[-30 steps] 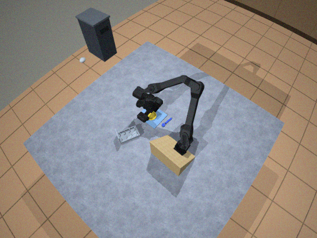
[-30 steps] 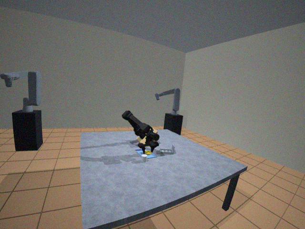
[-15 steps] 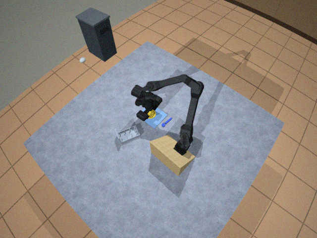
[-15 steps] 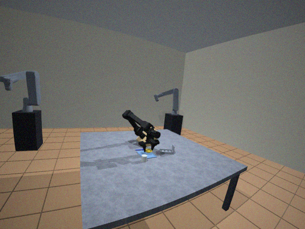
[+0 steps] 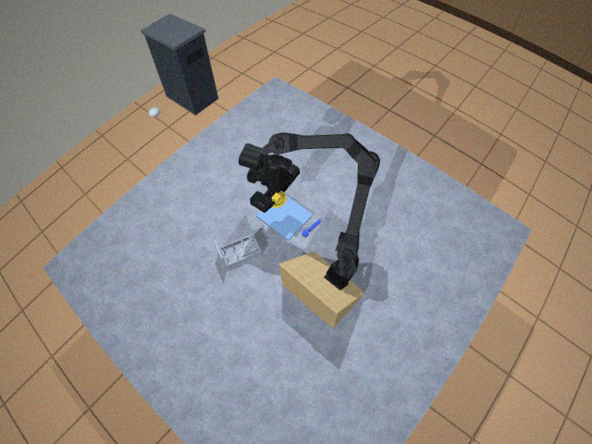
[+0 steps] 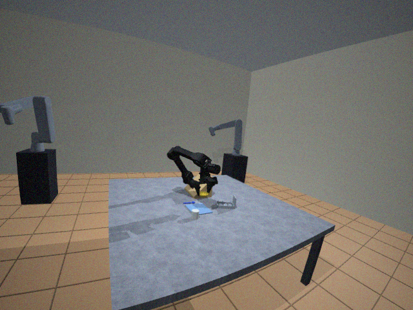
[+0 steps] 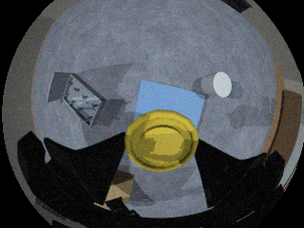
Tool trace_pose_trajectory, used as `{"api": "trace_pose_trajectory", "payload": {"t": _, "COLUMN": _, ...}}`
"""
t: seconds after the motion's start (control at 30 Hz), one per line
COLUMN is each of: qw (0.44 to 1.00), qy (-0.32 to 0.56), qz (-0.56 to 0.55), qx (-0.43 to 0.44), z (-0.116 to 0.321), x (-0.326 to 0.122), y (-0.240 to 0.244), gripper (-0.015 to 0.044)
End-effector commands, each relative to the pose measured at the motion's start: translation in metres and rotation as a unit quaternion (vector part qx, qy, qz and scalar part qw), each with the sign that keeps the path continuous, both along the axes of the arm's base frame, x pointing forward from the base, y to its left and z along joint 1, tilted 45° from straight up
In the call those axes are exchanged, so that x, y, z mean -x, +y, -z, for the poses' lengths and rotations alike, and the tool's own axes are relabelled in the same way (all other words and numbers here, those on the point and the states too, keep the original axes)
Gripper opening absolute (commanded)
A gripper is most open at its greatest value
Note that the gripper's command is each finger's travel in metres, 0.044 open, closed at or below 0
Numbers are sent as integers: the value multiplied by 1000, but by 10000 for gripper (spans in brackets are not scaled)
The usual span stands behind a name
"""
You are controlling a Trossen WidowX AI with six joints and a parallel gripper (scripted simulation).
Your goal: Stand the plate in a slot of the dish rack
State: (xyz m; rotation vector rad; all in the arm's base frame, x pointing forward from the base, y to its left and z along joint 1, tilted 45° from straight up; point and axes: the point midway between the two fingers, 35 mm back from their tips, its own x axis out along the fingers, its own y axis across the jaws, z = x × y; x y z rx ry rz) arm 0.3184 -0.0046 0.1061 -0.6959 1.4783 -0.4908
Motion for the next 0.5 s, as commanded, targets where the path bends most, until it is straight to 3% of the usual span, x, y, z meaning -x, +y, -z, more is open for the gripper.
{"api": "trace_pose_trajectory", "payload": {"t": 0.0, "qw": 1000, "qy": -3, "qz": -3, "qx": -3, "z": -14, "x": -2, "y": 14, "gripper": 0}}
{"api": "trace_pose_trajectory", "payload": {"t": 0.47, "qw": 1000, "qy": 0, "qz": -14, "qx": -3, "z": -52, "x": -1, "y": 51, "gripper": 0}}
